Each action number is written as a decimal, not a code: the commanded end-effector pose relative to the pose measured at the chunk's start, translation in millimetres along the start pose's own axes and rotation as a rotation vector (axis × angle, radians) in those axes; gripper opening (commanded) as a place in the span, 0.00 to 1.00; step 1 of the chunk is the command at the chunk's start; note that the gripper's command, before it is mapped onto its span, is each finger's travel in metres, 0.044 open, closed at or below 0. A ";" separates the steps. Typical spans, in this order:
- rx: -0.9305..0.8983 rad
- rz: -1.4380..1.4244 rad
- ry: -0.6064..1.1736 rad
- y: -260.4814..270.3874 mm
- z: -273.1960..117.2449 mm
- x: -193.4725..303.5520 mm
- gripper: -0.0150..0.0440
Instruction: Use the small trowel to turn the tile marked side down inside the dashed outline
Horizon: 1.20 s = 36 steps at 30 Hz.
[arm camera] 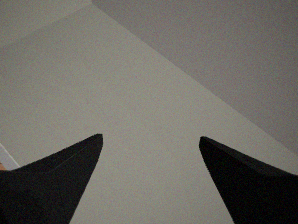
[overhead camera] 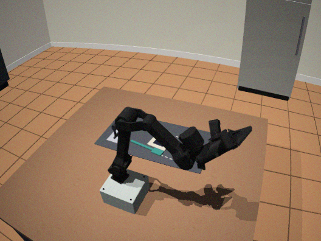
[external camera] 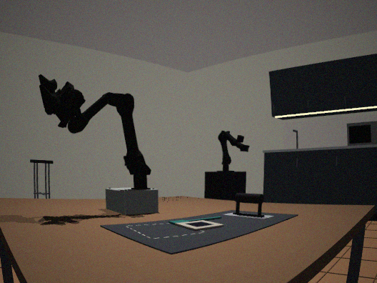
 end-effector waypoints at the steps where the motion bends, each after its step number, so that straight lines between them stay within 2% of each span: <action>1: 0.000 0.000 0.000 0.0 0.0 0.0 0.89; 11: 0.000 0.000 0.000 -0.1 0.0 0.0 0.44; 12: 0.000 0.000 0.000 -0.1 0.0 0.0 0.42; 21: 0.000 0.000 0.000 0.0 0.0 0.0 0.42; 25: 0.000 0.000 0.000 0.0 0.0 0.0 0.25; 36: 0.000 0.000 0.000 0.0 0.0 0.0 0.25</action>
Point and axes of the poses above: the point midway between the two fingers, 35 mm back from their tips, its own z axis out along the fingers, its own y axis across the jaws, x = y × z, the point moved 1 cm from there along -z, back along the fingers, and after that the axes turned 1 degree about -z, right-handed, at the moved point
